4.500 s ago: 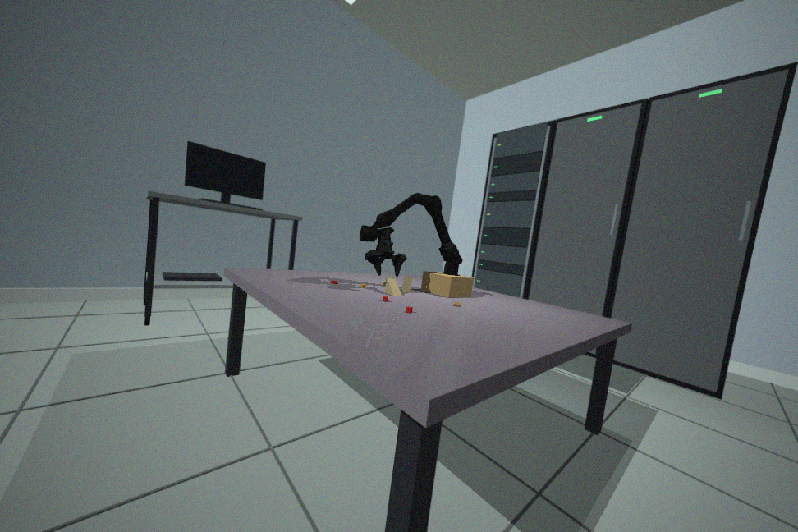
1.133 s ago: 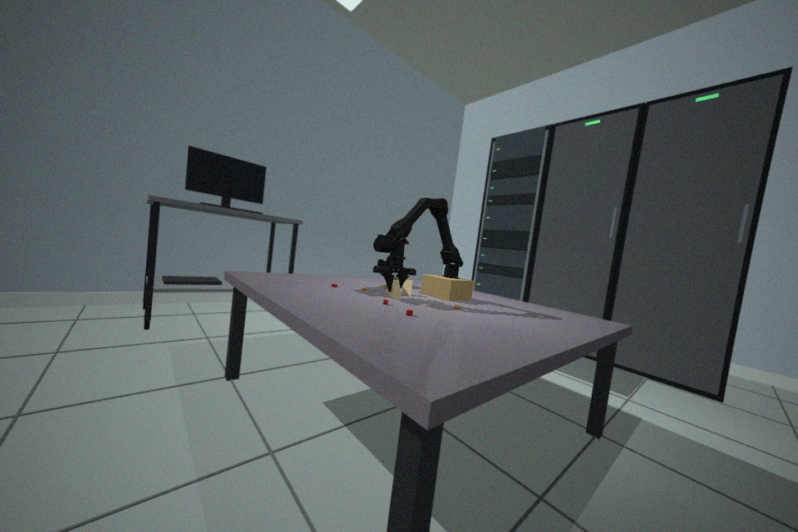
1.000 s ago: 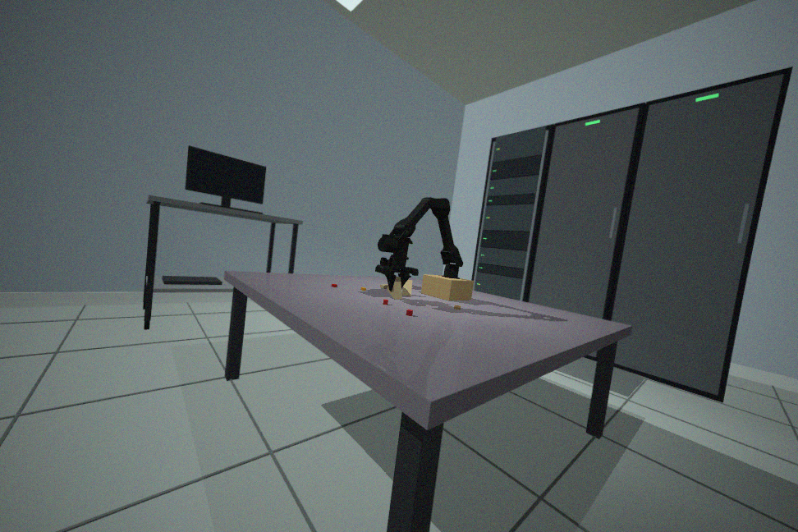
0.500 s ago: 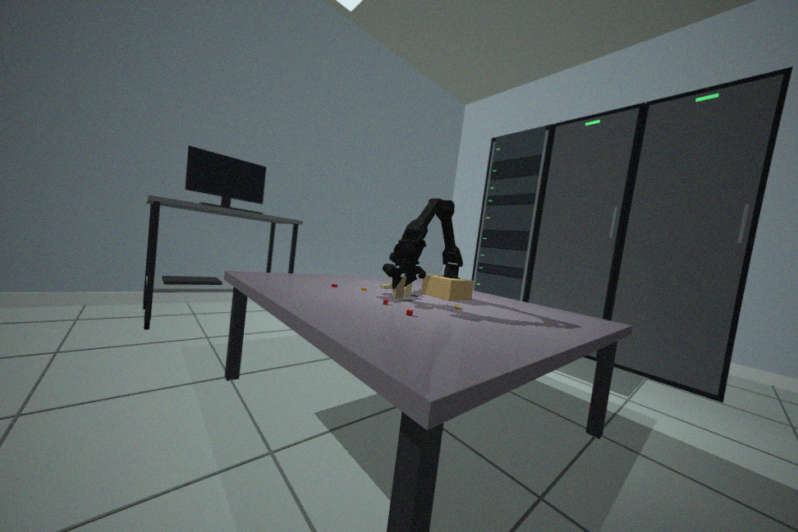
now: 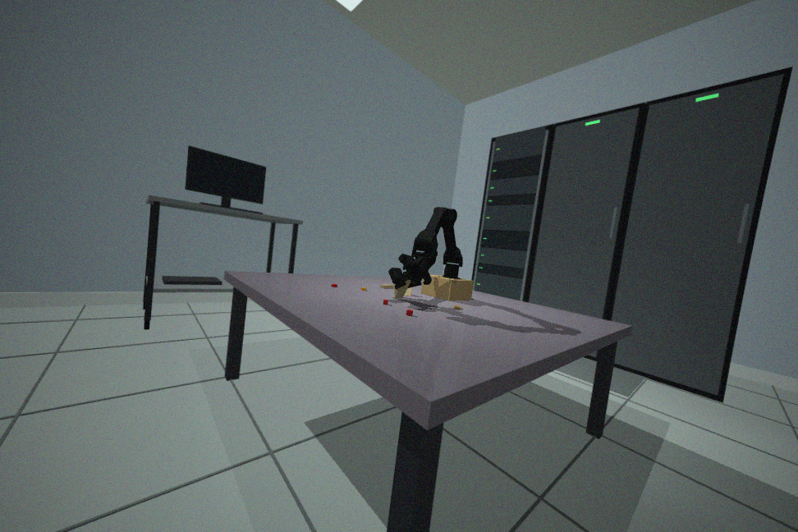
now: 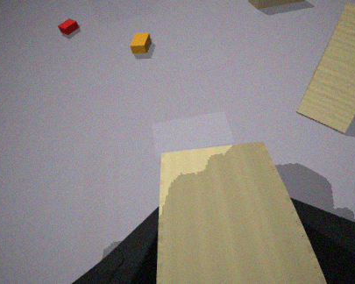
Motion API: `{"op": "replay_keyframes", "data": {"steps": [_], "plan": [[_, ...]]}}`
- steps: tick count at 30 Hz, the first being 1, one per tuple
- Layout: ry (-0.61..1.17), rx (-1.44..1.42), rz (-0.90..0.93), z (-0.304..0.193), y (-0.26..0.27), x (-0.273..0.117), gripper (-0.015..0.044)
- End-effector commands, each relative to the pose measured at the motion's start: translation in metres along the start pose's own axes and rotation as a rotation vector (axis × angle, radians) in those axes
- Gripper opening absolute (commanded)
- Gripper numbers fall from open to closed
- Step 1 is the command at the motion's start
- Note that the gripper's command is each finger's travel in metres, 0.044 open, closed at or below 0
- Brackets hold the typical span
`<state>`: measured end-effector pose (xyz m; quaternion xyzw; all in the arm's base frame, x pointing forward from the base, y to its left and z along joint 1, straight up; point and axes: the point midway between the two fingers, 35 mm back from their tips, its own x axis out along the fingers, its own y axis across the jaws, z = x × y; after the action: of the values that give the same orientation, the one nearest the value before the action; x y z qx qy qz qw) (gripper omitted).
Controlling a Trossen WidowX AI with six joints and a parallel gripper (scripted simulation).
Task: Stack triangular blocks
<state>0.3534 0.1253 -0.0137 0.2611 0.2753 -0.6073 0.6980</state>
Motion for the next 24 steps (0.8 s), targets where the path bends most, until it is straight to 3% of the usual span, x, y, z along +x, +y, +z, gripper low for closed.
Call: {"op": "replay_keyframes", "data": {"steps": [1,17,24], "plan": [[0.0,0.0,0.0,0.0,0.0,0.0,0.0026],[0.0,0.0,0.0,0.0,0.0,0.0,0.044],[0.0,0.0,0.0,0.0,0.0,0.0,0.044]]}}
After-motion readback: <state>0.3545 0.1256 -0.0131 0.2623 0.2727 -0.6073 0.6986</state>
